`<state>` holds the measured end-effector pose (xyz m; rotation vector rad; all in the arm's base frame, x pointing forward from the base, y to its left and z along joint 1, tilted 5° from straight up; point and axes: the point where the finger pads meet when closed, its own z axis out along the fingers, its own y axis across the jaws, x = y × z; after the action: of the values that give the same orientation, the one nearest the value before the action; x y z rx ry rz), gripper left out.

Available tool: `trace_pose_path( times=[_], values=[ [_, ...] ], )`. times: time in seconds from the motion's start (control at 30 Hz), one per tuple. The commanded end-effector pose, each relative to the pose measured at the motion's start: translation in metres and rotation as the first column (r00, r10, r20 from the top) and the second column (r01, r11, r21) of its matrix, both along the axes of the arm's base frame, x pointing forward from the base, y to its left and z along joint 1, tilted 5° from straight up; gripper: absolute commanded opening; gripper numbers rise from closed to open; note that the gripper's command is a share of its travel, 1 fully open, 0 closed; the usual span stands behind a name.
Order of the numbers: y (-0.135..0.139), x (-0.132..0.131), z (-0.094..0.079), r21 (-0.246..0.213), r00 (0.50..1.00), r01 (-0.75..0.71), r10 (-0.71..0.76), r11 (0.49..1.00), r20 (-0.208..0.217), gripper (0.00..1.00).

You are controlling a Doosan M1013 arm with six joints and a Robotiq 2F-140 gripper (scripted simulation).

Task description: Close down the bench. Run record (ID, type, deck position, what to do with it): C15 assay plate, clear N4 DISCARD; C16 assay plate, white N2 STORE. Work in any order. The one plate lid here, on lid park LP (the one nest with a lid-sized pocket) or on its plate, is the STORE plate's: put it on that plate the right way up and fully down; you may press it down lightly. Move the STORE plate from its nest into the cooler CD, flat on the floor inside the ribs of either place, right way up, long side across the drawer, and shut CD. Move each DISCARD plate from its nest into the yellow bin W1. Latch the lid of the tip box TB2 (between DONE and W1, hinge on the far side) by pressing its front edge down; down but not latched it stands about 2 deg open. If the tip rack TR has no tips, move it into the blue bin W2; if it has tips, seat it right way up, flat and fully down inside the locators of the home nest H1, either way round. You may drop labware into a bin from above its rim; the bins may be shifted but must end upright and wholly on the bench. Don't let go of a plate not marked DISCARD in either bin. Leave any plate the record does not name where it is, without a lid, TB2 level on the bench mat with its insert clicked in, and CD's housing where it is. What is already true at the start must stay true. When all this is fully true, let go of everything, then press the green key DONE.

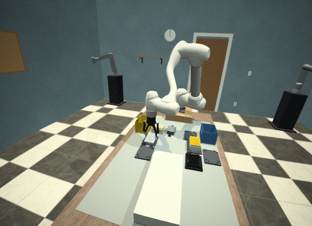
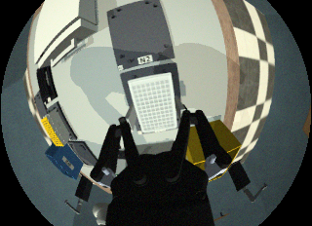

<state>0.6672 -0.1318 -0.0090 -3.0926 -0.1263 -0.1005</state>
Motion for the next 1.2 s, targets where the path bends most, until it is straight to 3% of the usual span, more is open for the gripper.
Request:
trace_pose_path(
  times=[0.0, 1.17],
  values=[
    [0.0, 0.0, 0.001, 0.0, 1.0, 0.0, 0.0, 1.0, 0.0, 0.0],
    [-0.002, -0.003, 0.041, 0.0, 1.0, 0.0, 0.0, 1.0, 0.0, 0.0]
  ],
)
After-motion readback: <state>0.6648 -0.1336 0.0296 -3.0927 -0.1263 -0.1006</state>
